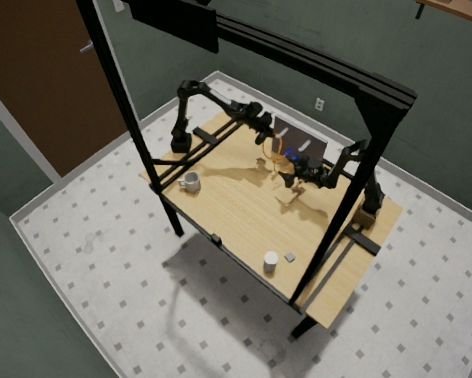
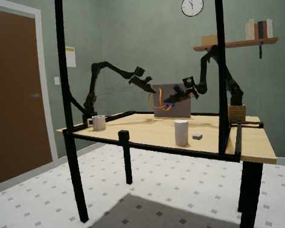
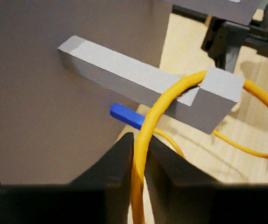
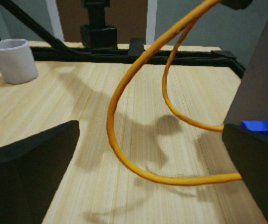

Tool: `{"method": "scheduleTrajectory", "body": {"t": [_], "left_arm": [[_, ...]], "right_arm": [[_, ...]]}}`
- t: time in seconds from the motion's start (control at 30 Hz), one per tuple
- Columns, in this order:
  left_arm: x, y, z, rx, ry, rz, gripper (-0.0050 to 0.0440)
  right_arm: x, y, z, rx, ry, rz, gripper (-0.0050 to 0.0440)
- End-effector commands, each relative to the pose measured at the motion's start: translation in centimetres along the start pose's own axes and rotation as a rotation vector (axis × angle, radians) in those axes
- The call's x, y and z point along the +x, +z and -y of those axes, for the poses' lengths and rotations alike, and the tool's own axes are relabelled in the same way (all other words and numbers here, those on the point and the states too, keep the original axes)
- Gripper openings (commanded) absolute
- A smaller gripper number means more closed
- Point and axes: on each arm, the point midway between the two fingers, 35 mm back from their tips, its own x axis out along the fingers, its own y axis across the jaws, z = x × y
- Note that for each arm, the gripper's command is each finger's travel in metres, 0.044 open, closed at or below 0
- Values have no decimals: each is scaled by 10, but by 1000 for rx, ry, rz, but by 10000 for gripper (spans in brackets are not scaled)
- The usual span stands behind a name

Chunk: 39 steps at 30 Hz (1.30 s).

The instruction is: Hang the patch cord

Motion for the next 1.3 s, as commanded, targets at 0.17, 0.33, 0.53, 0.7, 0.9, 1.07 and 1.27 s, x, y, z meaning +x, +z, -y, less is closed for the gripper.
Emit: {"method": "scheduleTrajectory", "body": {"t": [0.17, 0.33, 0.53, 0.7, 0.9, 1.07, 1.27], "left_arm": [[-5, 10, -1, -2, -1, 25, 25], [-5, 10, -1, -2, -1, 25, 25], [-5, 10, -1, -2, -1, 25, 25], [-5, 10, -1, -2, -1, 25, 25], [-5, 10, -1, -2, -1, 25, 25], [-5, 10, -1, -2, -1, 25, 25], [-5, 10, -1, -2, -1, 25, 25]], "right_arm": [[13, 8, -3, 11, 1, 11, 440], [18, 9, -5, 12, 1, 10, 440], [23, 10, -6, 12, 2, 9, 440], [28, 12, -8, 13, 2, 9, 440], [34, 13, -10, 13, 1, 8, 440], [37, 16, -10, 14, 2, 12, 440], [42, 16, -12, 14, 1, 8, 440]]}}
